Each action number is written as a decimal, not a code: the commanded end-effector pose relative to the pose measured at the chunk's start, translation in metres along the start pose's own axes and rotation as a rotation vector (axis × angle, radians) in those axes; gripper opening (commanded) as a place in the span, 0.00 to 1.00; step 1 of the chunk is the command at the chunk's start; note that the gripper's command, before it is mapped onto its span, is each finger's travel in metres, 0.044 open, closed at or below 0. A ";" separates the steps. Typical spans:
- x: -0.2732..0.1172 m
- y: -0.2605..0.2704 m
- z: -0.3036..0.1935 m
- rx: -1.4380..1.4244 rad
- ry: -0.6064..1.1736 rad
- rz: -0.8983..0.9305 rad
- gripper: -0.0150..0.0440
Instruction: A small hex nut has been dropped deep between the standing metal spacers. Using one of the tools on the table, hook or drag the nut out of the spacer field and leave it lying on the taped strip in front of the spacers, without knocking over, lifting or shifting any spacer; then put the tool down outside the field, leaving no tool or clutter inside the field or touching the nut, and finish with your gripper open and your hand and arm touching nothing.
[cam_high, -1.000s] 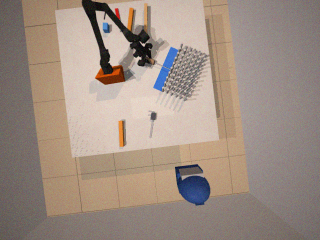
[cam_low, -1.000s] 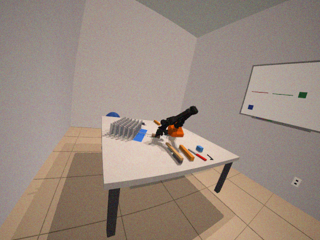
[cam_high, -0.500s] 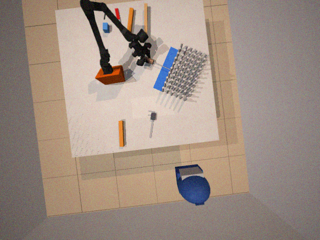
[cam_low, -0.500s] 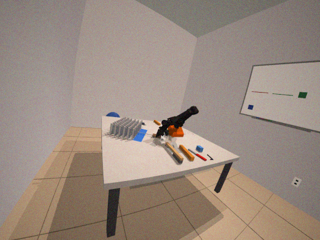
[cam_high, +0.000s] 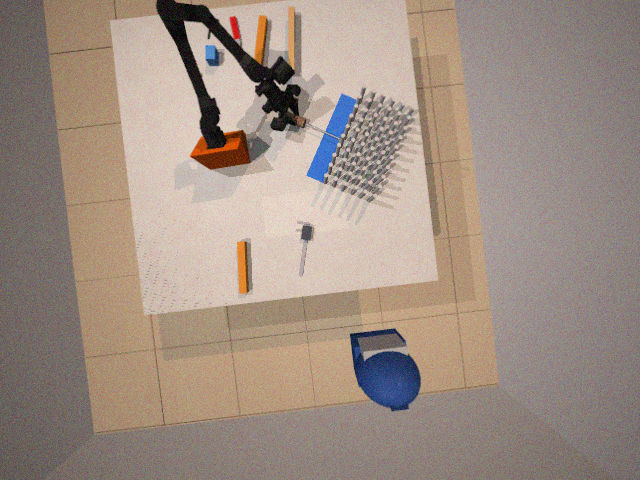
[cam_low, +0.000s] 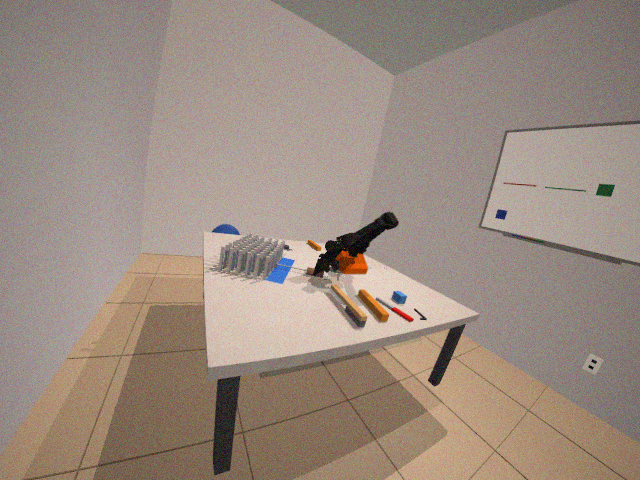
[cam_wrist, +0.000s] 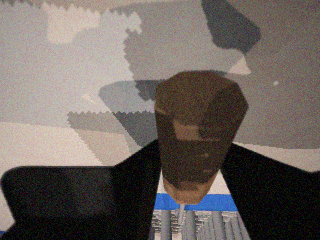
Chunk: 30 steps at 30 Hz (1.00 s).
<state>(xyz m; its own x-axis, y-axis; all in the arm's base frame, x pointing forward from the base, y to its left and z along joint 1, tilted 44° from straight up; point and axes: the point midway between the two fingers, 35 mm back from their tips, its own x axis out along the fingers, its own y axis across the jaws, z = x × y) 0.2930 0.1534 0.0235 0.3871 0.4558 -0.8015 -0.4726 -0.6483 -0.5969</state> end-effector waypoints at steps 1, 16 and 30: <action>-0.002 0.001 0.002 0.006 0.004 0.004 0.25; -0.006 0.001 0.005 0.006 0.004 0.004 0.25; -0.015 -0.002 -0.003 0.000 0.005 0.001 0.25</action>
<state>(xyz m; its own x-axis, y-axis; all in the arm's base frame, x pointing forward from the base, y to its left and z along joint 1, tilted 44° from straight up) 0.2877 0.1474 0.0324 0.3837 0.4489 -0.8070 -0.4821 -0.6480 -0.5896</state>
